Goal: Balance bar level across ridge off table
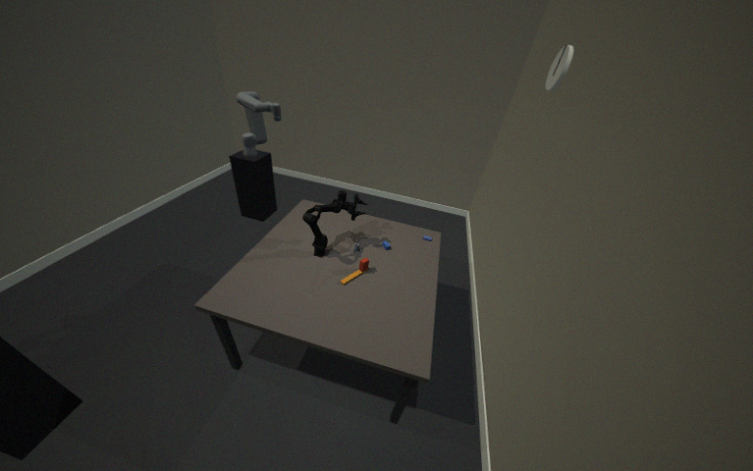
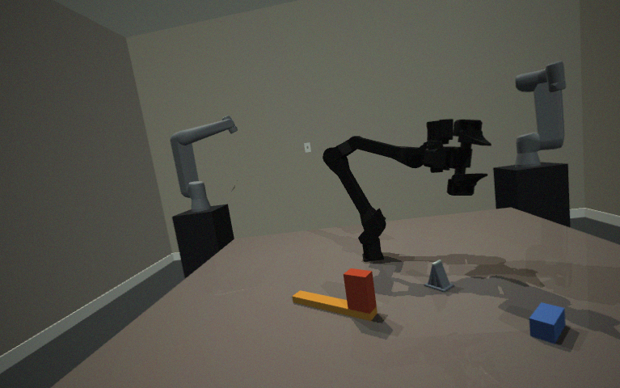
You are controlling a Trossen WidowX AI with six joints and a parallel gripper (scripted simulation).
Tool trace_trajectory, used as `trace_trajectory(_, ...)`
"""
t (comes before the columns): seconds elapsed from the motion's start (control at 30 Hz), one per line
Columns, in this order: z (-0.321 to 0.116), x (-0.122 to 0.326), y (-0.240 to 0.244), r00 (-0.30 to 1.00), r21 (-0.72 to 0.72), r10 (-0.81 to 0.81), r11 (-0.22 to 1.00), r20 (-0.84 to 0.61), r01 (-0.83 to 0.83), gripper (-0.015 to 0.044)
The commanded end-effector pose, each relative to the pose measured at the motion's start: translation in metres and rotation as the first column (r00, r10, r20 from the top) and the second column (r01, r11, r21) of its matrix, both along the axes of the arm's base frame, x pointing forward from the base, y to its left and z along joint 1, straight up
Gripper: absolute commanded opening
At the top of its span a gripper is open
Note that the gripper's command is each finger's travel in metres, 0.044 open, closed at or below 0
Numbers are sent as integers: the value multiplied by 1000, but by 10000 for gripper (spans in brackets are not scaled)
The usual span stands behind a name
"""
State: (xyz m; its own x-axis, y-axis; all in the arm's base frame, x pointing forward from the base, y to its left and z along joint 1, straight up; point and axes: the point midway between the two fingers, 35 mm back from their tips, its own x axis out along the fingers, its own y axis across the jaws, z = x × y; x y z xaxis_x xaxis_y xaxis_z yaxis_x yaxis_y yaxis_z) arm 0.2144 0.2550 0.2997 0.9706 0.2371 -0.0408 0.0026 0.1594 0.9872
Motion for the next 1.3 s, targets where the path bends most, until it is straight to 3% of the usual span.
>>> trace_trajectory(0.0,-3,16,-3,999,-41,-22,999,-25,21,315)
trace_trajectory(0.6,-21,84,-34,975,-199,-144,974,-170,109,315)
trace_trajectory(1.27,-48,141,-101,875,-318,-301,931,-380,182,315)
